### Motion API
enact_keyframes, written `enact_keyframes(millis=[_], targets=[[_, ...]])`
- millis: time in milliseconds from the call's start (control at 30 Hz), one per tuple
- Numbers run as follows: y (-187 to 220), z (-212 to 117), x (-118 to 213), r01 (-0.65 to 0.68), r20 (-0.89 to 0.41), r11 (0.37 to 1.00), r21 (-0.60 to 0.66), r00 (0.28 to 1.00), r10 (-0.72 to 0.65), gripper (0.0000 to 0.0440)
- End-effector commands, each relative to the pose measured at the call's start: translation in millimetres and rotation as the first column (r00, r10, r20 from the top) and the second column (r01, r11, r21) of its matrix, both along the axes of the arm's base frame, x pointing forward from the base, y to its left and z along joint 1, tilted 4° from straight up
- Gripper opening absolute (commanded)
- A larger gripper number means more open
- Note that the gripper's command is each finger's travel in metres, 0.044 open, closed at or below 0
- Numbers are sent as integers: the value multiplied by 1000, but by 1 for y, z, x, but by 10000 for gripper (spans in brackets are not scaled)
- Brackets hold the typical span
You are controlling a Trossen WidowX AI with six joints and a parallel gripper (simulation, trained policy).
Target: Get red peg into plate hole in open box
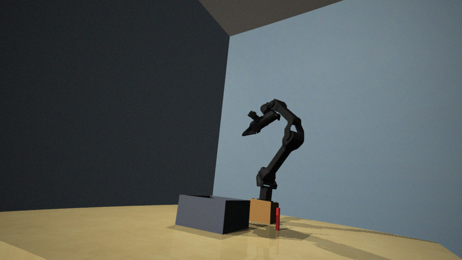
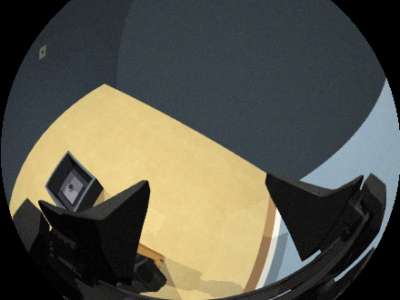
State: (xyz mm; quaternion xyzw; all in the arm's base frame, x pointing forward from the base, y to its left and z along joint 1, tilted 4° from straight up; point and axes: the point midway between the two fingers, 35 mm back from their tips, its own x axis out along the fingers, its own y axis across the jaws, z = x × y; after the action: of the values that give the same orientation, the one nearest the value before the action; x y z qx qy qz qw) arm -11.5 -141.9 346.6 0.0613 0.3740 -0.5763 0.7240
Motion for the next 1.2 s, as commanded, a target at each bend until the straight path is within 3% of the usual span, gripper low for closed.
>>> enact_keyframes(millis=[0, 300, 567, 1167], targets=[[-5, -18, 4, -19, 87, 995, 96, 996, 11, 440], [-11, -57, 20, -71, 240, 939, 336, 971, -12, 440], [-17, -88, 40, -113, 278, 846, 521, 960, -43, 440], [1, -151, 103, -26, 78, 579, 815, 995, -66, 440]])
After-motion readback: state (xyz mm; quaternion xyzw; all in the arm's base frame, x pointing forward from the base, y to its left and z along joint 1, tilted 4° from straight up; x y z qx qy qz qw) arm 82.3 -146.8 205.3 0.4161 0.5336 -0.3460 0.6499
